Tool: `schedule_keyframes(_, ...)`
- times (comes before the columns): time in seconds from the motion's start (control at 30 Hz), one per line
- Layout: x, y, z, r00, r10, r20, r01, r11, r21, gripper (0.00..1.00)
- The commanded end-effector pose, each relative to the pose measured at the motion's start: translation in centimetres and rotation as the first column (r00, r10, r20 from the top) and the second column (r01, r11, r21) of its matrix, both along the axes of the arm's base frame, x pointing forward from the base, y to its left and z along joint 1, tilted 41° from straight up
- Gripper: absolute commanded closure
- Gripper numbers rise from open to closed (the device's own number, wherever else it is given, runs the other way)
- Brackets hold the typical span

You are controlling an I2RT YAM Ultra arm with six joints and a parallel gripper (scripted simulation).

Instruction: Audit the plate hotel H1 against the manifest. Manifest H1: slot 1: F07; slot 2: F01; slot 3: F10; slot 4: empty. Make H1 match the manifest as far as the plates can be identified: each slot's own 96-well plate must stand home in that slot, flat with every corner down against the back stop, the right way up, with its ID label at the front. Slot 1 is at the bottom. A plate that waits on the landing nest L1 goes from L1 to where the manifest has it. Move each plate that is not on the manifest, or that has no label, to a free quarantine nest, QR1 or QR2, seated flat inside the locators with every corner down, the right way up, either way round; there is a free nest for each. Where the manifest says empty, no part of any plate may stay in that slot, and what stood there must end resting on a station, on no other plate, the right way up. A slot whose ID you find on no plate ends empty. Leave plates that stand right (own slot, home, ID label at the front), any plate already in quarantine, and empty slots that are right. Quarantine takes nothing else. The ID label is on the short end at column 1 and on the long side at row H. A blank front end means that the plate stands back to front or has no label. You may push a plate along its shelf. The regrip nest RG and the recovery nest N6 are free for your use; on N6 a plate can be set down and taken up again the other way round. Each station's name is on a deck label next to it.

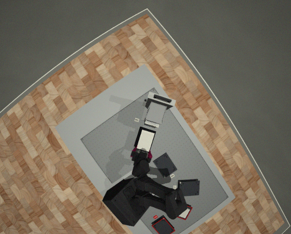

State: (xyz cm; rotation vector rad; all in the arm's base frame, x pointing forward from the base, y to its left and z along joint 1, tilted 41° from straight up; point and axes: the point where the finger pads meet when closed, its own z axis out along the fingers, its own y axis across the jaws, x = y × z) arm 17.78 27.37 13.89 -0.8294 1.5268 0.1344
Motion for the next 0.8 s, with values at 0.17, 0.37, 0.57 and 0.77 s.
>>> schedule_keyframes(0.17, 0.07, 0.3, 0.23, 1.0, 0.01, 0.003, -0.011, 1.0, 0.021, 0.14)
schedule_keyframes(0.37, 0.26, 0.33, 0.0, 1.0, 0.011, 0.003, -0.011, 1.0, 0.021, 0.14)
schedule_keyframes(0.57, 0.39, 0.35, -0.16, 1.0, 0.011, 0.003, -0.011, 1.0, 0.021, 0.14)
schedule_keyframes(0.77, 0.58, 0.39, -0.39, 1.0, 0.011, 0.003, -0.011, 1.0, 0.021, 0.14)
